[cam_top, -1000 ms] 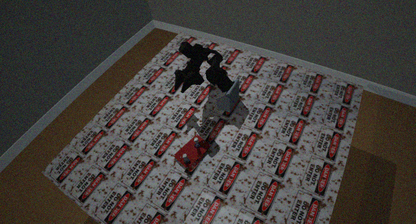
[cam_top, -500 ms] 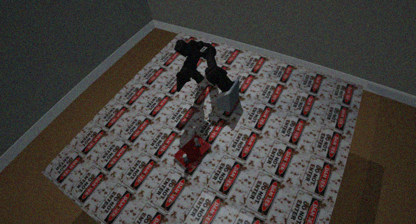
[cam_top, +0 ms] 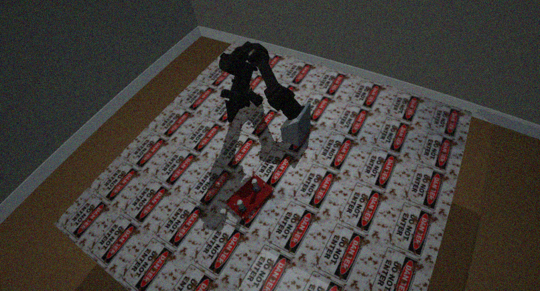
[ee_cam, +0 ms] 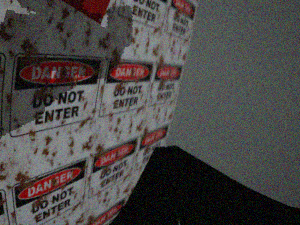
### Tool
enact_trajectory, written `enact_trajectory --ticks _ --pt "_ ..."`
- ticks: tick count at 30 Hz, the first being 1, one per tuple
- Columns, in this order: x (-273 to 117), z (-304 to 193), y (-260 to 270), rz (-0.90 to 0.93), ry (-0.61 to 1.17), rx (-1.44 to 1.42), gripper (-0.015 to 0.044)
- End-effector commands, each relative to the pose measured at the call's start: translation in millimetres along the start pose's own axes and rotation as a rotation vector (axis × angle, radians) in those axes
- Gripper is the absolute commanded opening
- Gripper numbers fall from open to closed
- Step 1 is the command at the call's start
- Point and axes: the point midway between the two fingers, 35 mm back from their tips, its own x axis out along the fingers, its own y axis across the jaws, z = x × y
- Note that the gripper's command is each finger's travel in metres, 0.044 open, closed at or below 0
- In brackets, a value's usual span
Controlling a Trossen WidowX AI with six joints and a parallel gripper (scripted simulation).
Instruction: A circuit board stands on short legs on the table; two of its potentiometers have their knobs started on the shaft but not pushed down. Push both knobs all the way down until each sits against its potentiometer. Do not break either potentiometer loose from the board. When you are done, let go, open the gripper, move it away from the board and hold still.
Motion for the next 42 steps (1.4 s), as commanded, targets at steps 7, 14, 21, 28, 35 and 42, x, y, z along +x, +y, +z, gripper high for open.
enact_trajectory --ticks 7,14,21,28,35,42 --pt "14.3 4.8 -15.7 0.124 -0.042 0.284 0.0" --pt "25.8 11.3 -18.8 0.21 -0.059 0.468 0.0" --pt "38.3 17.3 -27.0 0.303 -0.041 0.64 0.0" --pt "55.2 27.0 -35.9 0.414 0.009 0.842 0.0" --pt "74.3 39.6 -42.4 0.52 0.09 1.039 0.0" --pt "94.8 54.9 -46.0 0.614 0.199 1.226 0.0"
